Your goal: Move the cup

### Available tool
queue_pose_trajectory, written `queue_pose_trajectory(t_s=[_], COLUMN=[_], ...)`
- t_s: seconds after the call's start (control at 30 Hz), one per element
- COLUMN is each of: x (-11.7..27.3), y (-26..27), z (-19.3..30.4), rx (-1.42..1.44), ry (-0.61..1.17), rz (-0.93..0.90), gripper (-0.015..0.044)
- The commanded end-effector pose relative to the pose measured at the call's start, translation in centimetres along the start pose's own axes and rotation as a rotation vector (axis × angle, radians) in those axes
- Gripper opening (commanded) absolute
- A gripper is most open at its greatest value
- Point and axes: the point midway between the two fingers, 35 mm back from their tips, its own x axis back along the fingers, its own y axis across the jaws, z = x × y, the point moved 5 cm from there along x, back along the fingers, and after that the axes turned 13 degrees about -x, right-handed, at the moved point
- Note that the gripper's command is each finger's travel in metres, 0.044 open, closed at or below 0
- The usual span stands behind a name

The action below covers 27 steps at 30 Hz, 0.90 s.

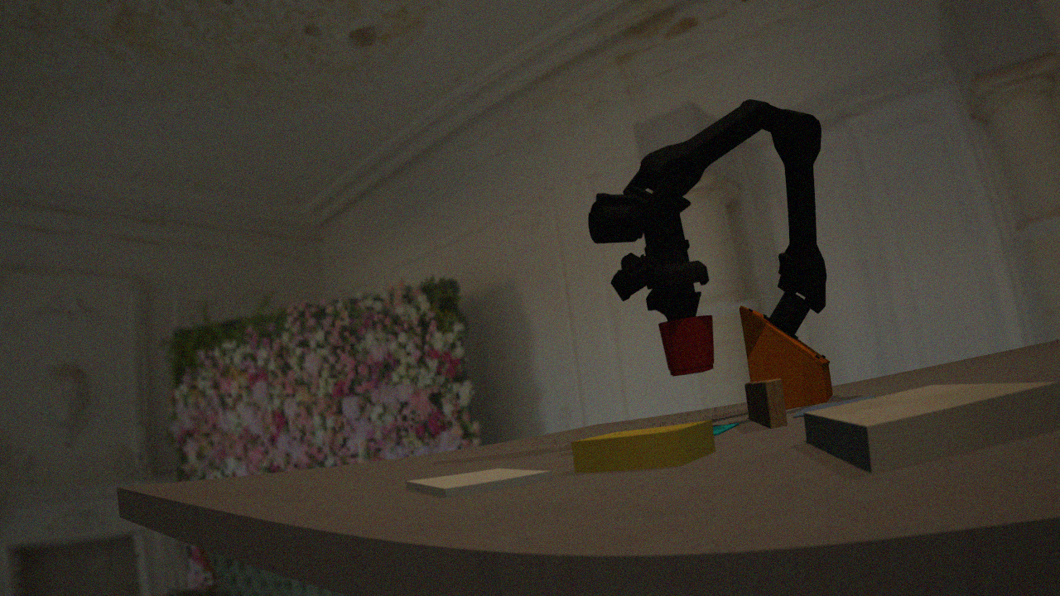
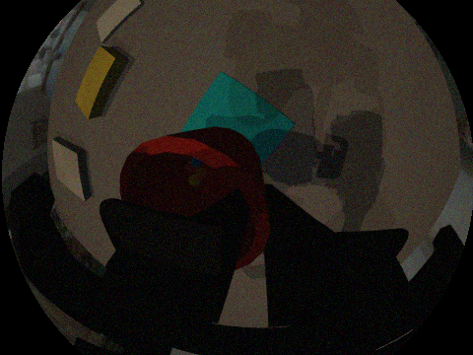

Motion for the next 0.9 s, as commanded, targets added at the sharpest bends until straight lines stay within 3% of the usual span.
queue_pose_trajectory(t_s=[0.0,0.87], x=[0.3,-4.0], y=[0.1,0.2], z=[-0.8,-1.1], rx=[0.007,0.007], ry=[-0.007,-0.006], rz=[-0.001,-0.002], gripper=[0.0000,0.0000])
